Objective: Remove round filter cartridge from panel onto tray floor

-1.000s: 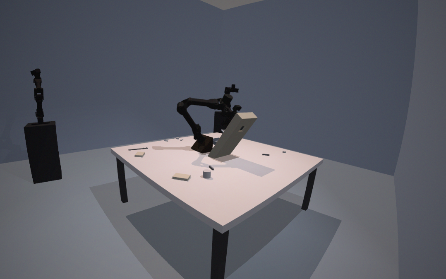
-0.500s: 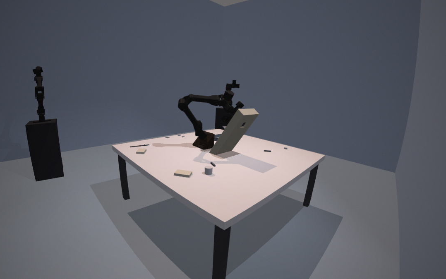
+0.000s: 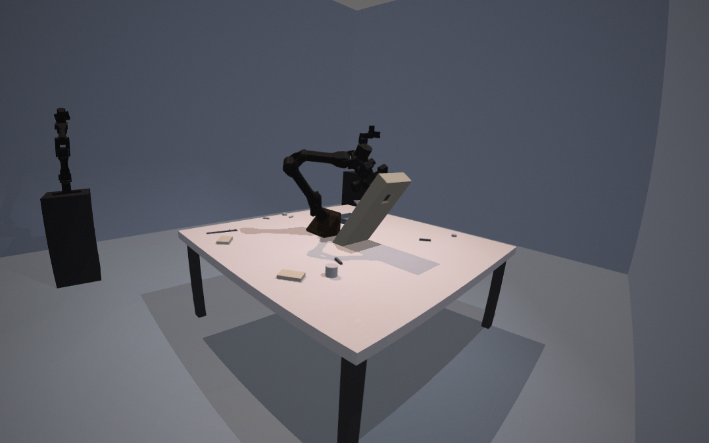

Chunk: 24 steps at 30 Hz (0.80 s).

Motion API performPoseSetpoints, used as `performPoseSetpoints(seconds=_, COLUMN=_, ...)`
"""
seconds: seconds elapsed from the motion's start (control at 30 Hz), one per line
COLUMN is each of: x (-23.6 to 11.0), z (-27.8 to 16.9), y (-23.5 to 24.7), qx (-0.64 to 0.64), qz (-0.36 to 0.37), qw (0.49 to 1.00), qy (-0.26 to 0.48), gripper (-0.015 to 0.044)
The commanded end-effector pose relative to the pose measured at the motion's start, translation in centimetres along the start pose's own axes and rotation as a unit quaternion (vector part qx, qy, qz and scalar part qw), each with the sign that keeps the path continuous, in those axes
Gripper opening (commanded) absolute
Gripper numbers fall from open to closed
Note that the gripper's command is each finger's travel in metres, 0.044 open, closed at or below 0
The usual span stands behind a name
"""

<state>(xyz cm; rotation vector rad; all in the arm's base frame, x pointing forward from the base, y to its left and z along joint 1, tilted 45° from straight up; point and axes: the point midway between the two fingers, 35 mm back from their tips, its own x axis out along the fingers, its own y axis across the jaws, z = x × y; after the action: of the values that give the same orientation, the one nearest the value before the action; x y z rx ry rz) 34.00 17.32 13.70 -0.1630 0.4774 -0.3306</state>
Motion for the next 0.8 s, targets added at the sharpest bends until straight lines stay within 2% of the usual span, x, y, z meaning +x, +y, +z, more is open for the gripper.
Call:
performPoseSetpoints(seconds=0.0, x=0.57, z=-0.07, y=-0.07, qx=-0.054, qz=0.000, qw=0.999, qy=0.005, gripper=0.0000)
performPoseSetpoints(seconds=0.3, x=0.52, z=-0.07, y=-0.07, qx=-0.210, qz=0.001, qw=0.978, qy=0.005, gripper=0.0000)
performPoseSetpoints(seconds=0.6, x=0.48, z=-0.07, y=-0.07, qx=-0.358, qz=0.002, qw=0.934, qy=0.005, gripper=0.0000)
performPoseSetpoints(seconds=0.77, x=0.23, z=-0.10, y=-0.01, qx=-0.338, qz=0.002, qw=0.941, qy=0.006, gripper=0.0000)
